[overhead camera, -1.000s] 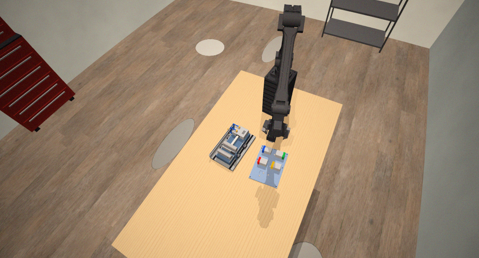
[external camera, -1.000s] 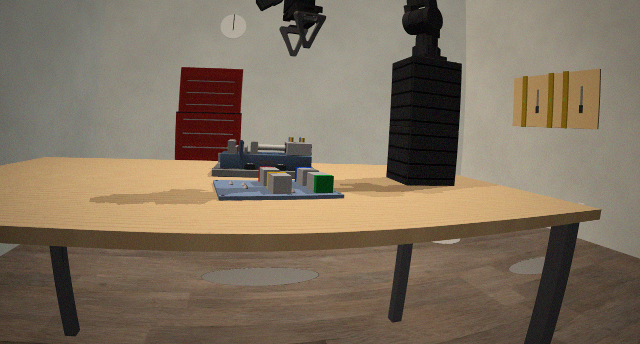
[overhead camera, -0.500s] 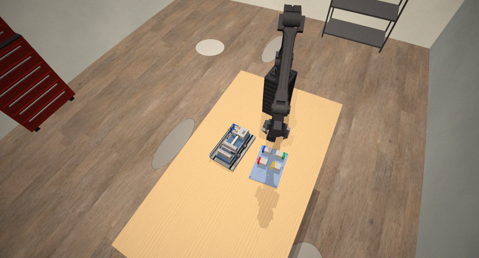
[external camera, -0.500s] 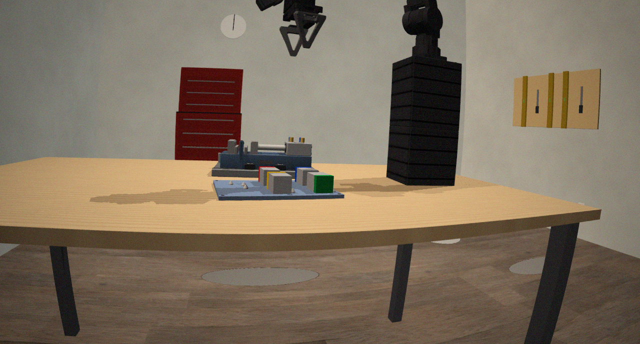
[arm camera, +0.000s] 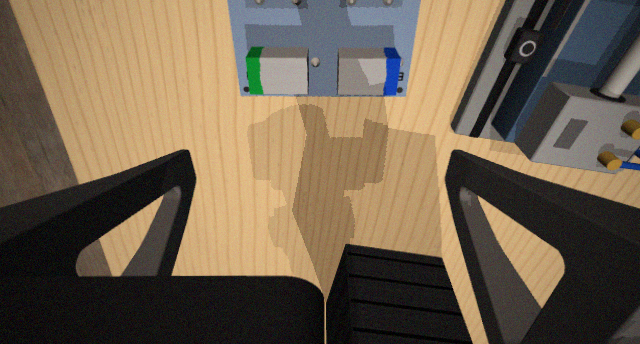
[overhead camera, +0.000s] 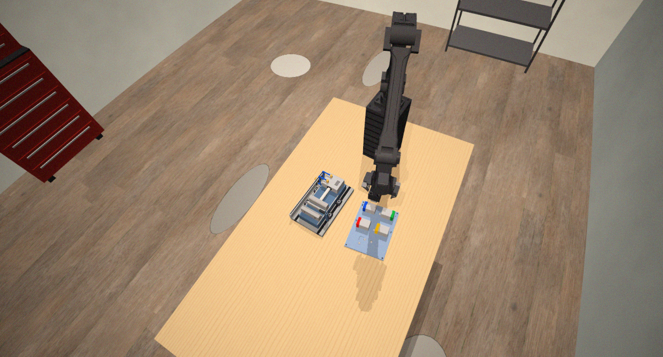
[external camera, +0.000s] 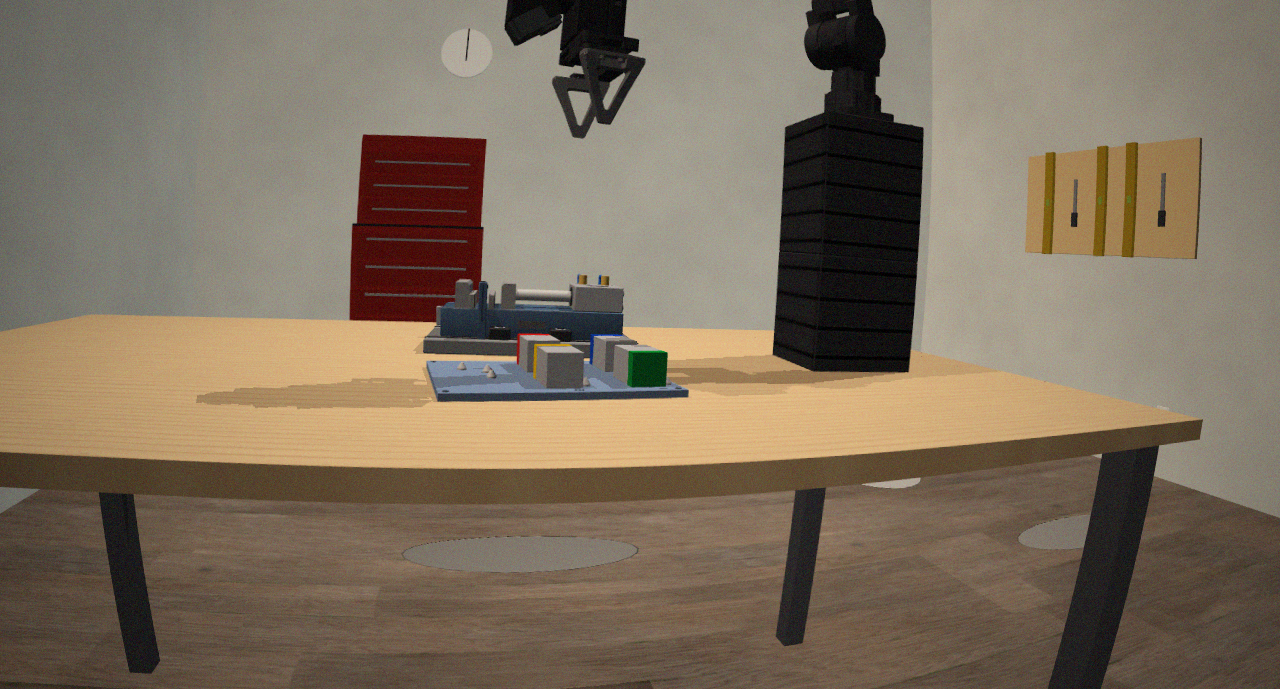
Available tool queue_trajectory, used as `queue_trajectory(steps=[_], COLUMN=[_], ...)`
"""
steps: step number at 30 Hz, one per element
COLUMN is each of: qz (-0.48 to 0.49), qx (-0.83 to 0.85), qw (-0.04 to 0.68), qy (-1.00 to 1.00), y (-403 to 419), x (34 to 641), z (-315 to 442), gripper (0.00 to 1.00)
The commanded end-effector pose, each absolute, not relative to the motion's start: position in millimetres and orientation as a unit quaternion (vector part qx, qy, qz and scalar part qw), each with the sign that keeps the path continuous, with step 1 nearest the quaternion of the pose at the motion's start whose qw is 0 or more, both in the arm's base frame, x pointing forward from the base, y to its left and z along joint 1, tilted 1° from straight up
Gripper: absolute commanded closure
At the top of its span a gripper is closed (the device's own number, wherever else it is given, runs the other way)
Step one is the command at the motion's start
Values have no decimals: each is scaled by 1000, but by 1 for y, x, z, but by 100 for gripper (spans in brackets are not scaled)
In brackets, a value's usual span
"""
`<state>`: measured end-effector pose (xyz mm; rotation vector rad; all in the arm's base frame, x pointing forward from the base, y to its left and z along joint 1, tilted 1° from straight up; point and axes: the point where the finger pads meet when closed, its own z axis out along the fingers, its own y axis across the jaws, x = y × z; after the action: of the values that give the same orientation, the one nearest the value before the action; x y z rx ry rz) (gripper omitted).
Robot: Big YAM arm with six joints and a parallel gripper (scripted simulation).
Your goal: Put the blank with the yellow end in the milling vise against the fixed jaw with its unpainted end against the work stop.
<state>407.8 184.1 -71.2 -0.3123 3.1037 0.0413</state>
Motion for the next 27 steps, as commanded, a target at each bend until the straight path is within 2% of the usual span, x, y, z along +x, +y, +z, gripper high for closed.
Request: queue_trajectory(steps=[1, 5, 10, 27], qz=[10, 12, 22, 17], qx=[-99, -99, -99, -99], qw=[-1, 4, 35, 18], qy=[995, 995, 994, 995], y=[187, 188, 198, 193], x=[398, 400, 424, 413], z=[-138, -163, -140, -153], gripper=[0, 0, 0, 0])
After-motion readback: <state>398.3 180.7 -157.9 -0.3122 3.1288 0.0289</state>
